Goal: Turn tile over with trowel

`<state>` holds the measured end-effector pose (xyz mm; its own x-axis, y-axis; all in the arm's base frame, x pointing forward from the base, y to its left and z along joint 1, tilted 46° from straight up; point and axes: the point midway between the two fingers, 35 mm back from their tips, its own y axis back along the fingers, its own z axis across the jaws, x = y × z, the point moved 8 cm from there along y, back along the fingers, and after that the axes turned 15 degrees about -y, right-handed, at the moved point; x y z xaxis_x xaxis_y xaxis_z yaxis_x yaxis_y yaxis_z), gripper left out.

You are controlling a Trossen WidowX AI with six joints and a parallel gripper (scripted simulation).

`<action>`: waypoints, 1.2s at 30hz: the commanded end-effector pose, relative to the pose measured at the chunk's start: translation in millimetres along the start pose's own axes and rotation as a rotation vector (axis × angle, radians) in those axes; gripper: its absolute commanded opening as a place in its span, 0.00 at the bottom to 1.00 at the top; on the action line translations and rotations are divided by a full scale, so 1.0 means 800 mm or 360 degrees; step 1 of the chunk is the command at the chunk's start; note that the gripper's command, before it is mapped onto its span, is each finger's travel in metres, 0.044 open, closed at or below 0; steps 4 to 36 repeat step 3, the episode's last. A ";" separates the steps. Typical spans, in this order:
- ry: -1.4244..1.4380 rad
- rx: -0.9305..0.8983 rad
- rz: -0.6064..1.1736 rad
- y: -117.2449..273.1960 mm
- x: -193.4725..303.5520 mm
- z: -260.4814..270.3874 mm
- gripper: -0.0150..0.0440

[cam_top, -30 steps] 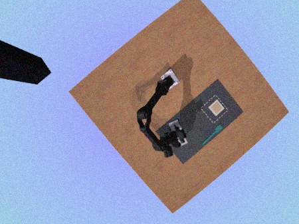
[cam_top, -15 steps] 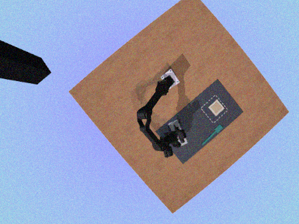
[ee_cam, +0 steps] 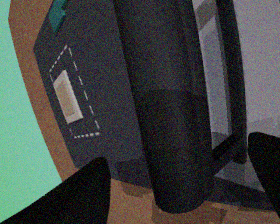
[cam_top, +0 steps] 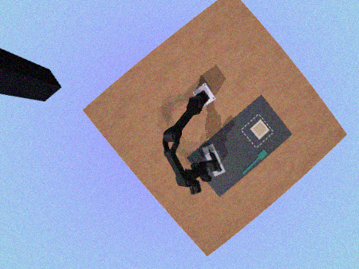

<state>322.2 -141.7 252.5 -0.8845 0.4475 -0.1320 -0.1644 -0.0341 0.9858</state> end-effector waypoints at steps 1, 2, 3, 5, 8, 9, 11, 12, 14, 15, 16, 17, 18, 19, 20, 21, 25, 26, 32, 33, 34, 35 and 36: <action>0.0003 -0.0003 0.0007 0.009 0.008 0.009 0.76; 0.0003 -0.0003 0.0008 0.016 0.018 0.020 0.76; 0.0002 -0.0004 0.0009 0.025 0.032 0.034 0.76; 0.0002 -0.0004 0.0009 0.025 0.032 0.034 0.76; 0.0002 -0.0004 0.0009 0.025 0.032 0.034 0.76; 0.0002 -0.0004 0.0009 0.025 0.032 0.034 0.76; 0.0002 -0.0004 0.0009 0.025 0.032 0.034 0.76; 0.0002 -0.0004 0.0009 0.025 0.032 0.034 0.76; 0.0002 -0.0004 0.0009 0.025 0.032 0.034 0.76; 0.0002 -0.0004 0.0009 0.025 0.032 0.034 0.76; 0.0002 -0.0004 0.0009 0.025 0.032 0.034 0.76; 0.0002 -0.0004 0.0009 0.025 0.032 0.034 0.76; 0.0002 -0.0004 0.0009 0.025 0.032 0.034 0.76; 0.0002 -0.0004 0.0009 0.025 0.032 0.034 0.76; 0.0002 -0.0004 0.0009 0.025 0.032 0.034 0.76; 0.0002 -0.0004 0.0009 0.025 0.032 0.034 0.76; 0.0002 -0.0004 0.0009 0.025 0.032 0.034 0.76; 0.0002 -0.0004 0.0009 0.025 0.032 0.034 0.76; 0.0002 -0.0004 0.0009 0.025 0.032 0.034 0.76; 0.0002 -0.0004 0.0009 0.025 0.032 0.034 0.76; 0.0002 -0.0004 0.0009 0.025 0.032 0.034 0.76; 0.0002 -0.0004 0.0009 0.025 0.032 0.034 0.76; 0.0002 -0.0004 0.0009 0.025 0.032 0.034 0.76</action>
